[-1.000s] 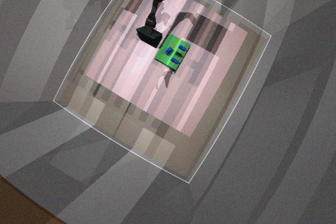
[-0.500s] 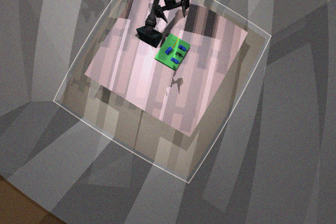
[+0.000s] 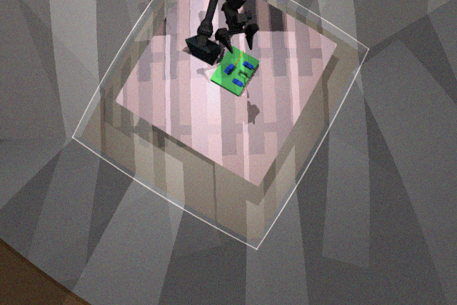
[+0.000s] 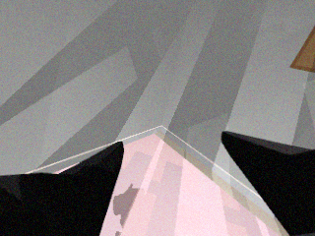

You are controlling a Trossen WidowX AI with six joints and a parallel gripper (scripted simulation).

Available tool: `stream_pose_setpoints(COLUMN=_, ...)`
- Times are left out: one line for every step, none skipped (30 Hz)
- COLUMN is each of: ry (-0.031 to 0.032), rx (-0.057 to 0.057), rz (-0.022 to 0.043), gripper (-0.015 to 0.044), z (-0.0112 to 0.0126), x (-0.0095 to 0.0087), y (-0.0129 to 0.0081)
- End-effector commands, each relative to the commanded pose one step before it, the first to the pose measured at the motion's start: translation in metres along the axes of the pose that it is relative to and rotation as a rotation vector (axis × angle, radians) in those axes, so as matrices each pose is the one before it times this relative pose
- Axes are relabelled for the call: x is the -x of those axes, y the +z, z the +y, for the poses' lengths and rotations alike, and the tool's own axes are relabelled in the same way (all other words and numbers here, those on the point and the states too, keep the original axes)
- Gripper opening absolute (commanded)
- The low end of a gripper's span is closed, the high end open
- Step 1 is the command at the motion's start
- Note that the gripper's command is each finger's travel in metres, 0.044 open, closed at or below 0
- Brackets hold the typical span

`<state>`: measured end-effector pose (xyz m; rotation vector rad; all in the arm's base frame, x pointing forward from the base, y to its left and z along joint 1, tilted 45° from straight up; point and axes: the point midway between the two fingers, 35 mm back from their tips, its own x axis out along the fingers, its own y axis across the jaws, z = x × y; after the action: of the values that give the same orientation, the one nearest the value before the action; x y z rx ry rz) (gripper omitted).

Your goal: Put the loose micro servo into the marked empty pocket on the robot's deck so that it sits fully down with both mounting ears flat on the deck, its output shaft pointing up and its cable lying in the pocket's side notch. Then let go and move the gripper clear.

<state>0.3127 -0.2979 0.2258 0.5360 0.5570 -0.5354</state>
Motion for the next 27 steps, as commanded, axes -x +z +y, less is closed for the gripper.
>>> stream_pose_setpoints(ry=0.03471, rx=0.0989, rz=0.07951, gripper=0.0440, z=0.00731, x=-0.01339, y=-0.02485)
stream_pose_setpoints(ry=0.00966, rx=0.0276, rz=0.01835, gripper=0.0440, z=0.00240, x=-0.00347, y=-0.00530)
stream_pose_setpoints(ry=0.01015, rx=0.0277, rz=0.01814, gripper=0.0440, z=0.00254, x=-0.00349, y=-0.00523)
stream_pose_setpoints(ry=0.01059, rx=0.0277, rz=0.01787, gripper=0.0440, z=0.00266, x=-0.00350, y=-0.00514)
stream_pose_setpoints(ry=0.01103, rx=0.0277, rz=0.01758, gripper=0.0440, z=0.00278, x=-0.00351, y=-0.00504)
stream_pose_setpoints(ry=0.01146, rx=0.0277, rz=0.01728, gripper=0.0440, z=0.00290, x=-0.00351, y=-0.00494)
stream_pose_setpoints(ry=0.01188, rx=0.0276, rz=0.01698, gripper=0.0440, z=0.00301, x=-0.00352, y=-0.00484)
stream_pose_setpoints(ry=0.01208, rx=0.0276, rz=0.01677, gripper=0.0440, z=0.00307, x=-0.00353, y=-0.00475)
stream_pose_setpoints(ry=0.01275, rx=0.0276, rz=0.01638, gripper=0.0440, z=0.00324, x=-0.00355, y=-0.00464)
stream_pose_setpoints(ry=0.01308, rx=0.0276, rz=0.01600, gripper=0.0440, z=0.00332, x=-0.00354, y=-0.00451)
stream_pose_setpoints(ry=0.01346, rx=0.0276, rz=0.01565, gripper=0.0440, z=0.00341, x=-0.00354, y=-0.00440)
stream_pose_setpoints(ry=0.01383, rx=0.0275, rz=0.01530, gripper=0.0440, z=0.00350, x=-0.00355, y=-0.00429)
stream_pose_setpoints(ry=0.01419, rx=0.0275, rz=0.01494, gripper=0.0440, z=0.00359, x=-0.00355, y=-0.00418)
stream_pose_setpoints(ry=0.01482, rx=0.0256, rz=0.01493, gripper=0.0440, z=0.00386, x=-0.00361, y=-0.00414)
stream_pose_setpoints(ry=0.01509, rx=0.0255, rz=0.01455, gripper=0.0440, z=0.00392, x=-0.00360, y=-0.00401)
stream_pose_setpoints(ry=0.01501, rx=0.0273, rz=0.01375, gripper=0.0440, z=0.00378, x=-0.00353, y=-0.00381)
stream_pose_setpoints(ry=0.01544, rx=0.0274, rz=0.01346, gripper=0.0440, z=0.00387, x=-0.00356, y=-0.00373)
stream_pose_setpoints(ry=0.01659, rx=0.0279, rz=0.01281, gripper=0.0440, z=0.00433, x=-0.00360, y=-0.00335)
stream_pose_setpoints(ry=0.01687, rx=0.0279, rz=0.01240, gripper=0.0440, z=0.00438, x=-0.00361, y=-0.00322)
stream_pose_setpoints(ry=0.01713, rx=0.0278, rz=0.01198, gripper=0.0440, z=0.00443, x=-0.00361, y=-0.00310)
stream_pose_setpoints(ry=0.01738, rx=0.0278, rz=0.01156, gripper=0.0440, z=0.00447, x=-0.00361, y=-0.00297)
stream_pose_setpoints(ry=0.01762, rx=0.0277, rz=0.01114, gripper=0.0440, z=0.00451, x=-0.00361, y=-0.00285)
stream_pose_setpoints(ry=0.01785, rx=0.0277, rz=0.01071, gripper=0.0440, z=0.00455, x=-0.00362, y=-0.00272)
stream_pose_setpoints(ry=0.01807, rx=0.0276, rz=0.01027, gripper=0.0440, z=0.00458, x=-0.00362, y=-0.00260)
stream_pose_setpoints(ry=0.01827, rx=0.0276, rz=0.00984, gripper=0.0440, z=0.00461, x=-0.00362, y=-0.00248)
stream_pose_setpoints(ry=0.01848, rx=0.0275, rz=0.00940, gripper=0.0440, z=0.00464, x=-0.00362, y=-0.00236)
stream_pose_setpoints(ry=0.01863, rx=0.0274, rz=0.00898, gripper=0.0440, z=0.00464, x=-0.00363, y=-0.00225)
